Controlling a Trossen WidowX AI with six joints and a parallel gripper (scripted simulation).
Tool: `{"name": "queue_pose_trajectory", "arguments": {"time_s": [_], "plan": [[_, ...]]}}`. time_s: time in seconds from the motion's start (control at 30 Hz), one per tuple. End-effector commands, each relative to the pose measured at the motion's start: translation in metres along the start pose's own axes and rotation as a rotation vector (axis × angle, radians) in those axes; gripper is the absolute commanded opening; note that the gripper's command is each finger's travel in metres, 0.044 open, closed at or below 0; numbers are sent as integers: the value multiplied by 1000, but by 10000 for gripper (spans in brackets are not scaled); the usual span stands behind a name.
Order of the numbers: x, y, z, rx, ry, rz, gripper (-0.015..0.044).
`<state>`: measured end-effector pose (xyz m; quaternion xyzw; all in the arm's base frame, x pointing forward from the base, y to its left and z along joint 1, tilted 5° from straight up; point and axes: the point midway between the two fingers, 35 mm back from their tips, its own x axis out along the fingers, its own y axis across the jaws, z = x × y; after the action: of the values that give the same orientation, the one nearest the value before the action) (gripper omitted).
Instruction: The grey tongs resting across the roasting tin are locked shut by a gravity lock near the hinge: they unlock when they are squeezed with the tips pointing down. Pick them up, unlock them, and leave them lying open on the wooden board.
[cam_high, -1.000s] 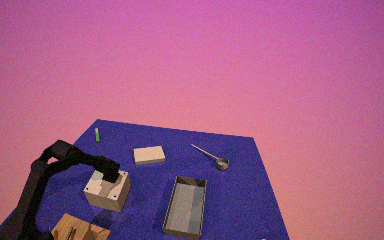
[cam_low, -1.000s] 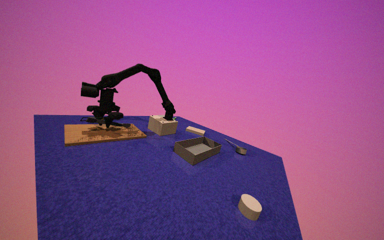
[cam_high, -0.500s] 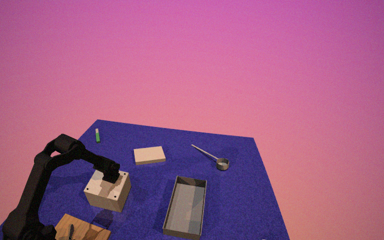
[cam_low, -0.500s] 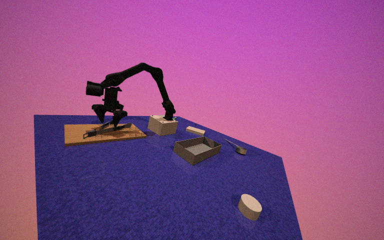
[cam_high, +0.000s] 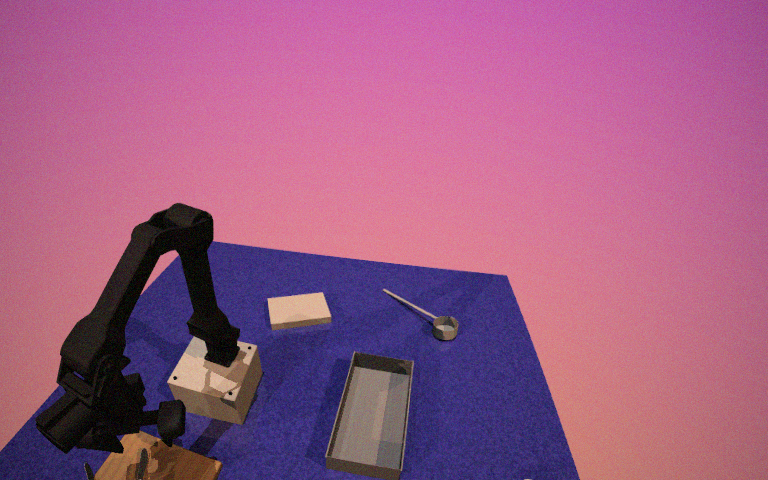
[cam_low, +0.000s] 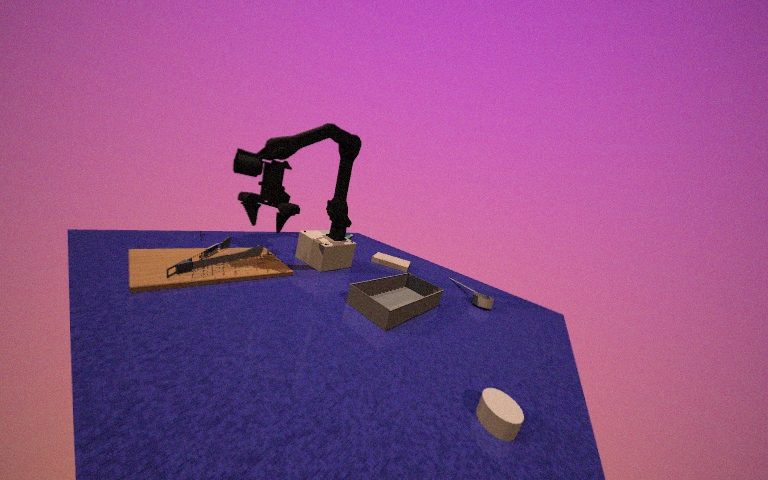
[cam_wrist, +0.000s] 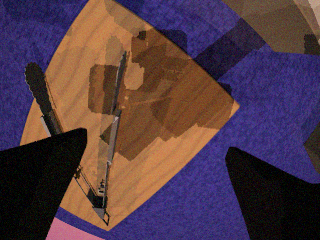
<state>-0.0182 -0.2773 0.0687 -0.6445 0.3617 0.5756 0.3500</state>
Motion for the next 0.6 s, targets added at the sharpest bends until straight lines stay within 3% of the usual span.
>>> {"name": "queue_pose_trajectory", "arguments": {"time_s": [0.0,0.2,0.57], "plan": [[-4,-3,6,-6,-2,5,440],[-47,-3,4,0,0,1,440],[-50,-3,4,0,0,0,440]]}}
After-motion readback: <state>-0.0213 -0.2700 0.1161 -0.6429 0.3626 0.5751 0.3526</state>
